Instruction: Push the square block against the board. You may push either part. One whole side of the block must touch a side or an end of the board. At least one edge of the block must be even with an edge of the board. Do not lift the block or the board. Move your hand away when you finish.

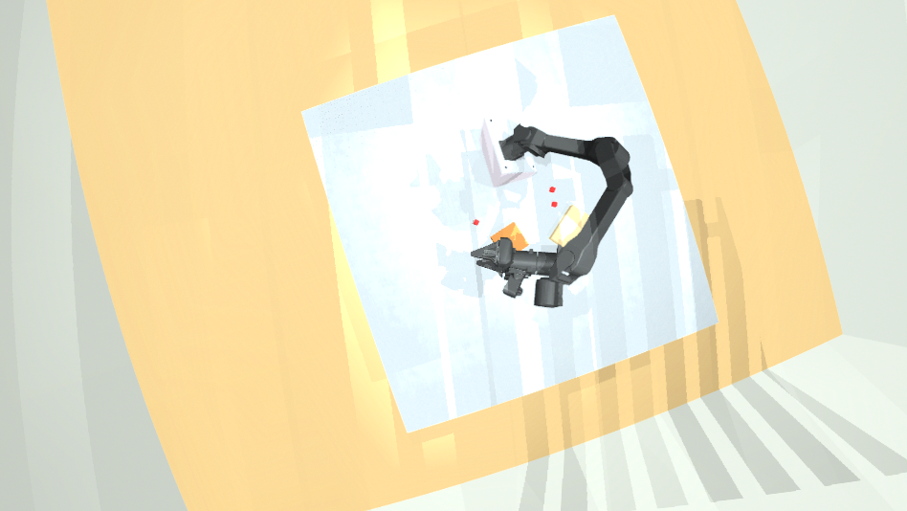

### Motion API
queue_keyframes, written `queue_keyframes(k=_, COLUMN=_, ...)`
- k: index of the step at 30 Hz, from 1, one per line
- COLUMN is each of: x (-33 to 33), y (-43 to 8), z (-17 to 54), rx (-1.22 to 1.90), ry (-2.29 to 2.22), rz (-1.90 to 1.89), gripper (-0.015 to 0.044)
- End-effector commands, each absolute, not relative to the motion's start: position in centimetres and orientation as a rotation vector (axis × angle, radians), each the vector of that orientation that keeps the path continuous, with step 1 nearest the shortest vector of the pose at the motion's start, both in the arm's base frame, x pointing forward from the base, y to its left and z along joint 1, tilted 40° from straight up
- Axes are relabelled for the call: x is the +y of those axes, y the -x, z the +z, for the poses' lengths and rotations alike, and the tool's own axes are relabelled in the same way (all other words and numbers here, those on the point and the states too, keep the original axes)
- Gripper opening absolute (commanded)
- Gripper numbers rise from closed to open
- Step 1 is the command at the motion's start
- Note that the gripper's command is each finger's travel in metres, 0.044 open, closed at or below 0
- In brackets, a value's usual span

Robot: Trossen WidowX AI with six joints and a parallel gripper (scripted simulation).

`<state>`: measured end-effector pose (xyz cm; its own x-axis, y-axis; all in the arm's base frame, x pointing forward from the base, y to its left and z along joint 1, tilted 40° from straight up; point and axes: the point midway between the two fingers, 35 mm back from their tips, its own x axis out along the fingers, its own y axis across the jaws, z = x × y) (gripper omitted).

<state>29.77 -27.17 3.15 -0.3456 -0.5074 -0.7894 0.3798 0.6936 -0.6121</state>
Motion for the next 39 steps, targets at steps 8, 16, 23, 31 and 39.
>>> queue_keyframes(k=8, x=-23.0, y=-31.2, z=2.4, rx=1.61, ry=-0.027, rz=-0.846, gripper=0.019)
queue_keyframes(k=16, x=-15.0, y=-32.7, z=1.4, rx=1.501, ry=-0.27, rz=-0.704, gripper=0.0)
queue_keyframes(k=23, x=-7.7, y=-32.7, z=1.0, rx=1.453, ry=-0.487, rz=-0.56, gripper=0.0)
queue_keyframes(k=31, x=0.5, y=-31.1, z=1.3, rx=1.457, ry=-0.728, rz=-0.383, gripper=0.0)
queue_keyframes(k=39, x=7.4, y=-27.9, z=2.0, rx=1.521, ry=-0.942, rz=-0.211, gripper=0.0)
